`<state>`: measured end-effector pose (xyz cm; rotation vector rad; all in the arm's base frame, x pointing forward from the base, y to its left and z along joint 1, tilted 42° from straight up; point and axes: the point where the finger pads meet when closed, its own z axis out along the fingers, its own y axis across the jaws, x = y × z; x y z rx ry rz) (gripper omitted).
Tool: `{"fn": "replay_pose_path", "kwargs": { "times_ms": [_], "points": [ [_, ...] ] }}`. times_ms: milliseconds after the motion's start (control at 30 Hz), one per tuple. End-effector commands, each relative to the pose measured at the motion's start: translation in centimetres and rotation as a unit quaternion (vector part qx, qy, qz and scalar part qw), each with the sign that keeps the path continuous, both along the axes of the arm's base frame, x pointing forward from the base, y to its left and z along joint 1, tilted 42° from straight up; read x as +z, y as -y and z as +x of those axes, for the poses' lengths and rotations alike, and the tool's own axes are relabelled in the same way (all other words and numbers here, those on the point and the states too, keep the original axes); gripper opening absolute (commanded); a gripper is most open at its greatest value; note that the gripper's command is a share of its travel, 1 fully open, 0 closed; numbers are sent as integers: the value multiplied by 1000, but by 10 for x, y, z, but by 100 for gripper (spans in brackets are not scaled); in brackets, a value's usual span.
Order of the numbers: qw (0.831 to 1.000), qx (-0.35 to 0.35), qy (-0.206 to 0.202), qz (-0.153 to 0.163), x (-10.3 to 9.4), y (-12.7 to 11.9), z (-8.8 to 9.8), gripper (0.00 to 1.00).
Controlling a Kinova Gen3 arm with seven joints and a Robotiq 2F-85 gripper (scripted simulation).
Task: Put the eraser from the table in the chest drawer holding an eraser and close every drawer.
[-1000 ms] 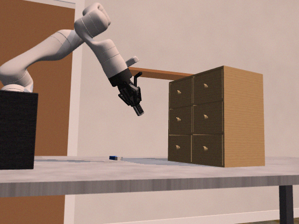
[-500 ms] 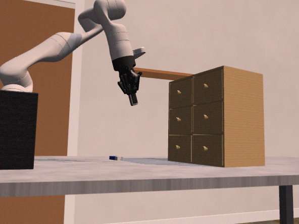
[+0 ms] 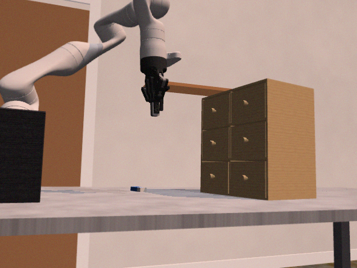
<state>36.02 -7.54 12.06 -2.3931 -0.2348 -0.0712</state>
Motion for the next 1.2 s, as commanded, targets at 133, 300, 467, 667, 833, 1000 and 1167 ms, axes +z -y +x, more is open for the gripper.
{"fn": "replay_pose_path", "kwargs": {
  "times_ms": [133, 300, 467, 667, 833, 1000, 1167],
  "points": [
    [1000, 19, -23, -4, 4, 3, -3, 0],
    [999, 20, -24, -5, 4, 3, -3, 0],
    [999, 20, -25, -5, 4, 3, -4, 0],
    [999, 20, -25, -5, 4, 3, -4, 0],
    [999, 20, -25, -5, 4, 3, -4, 0],
    [999, 20, -25, -5, 4, 3, -4, 0],
    [999, 20, -25, -5, 4, 3, -4, 0]
  ]
}}
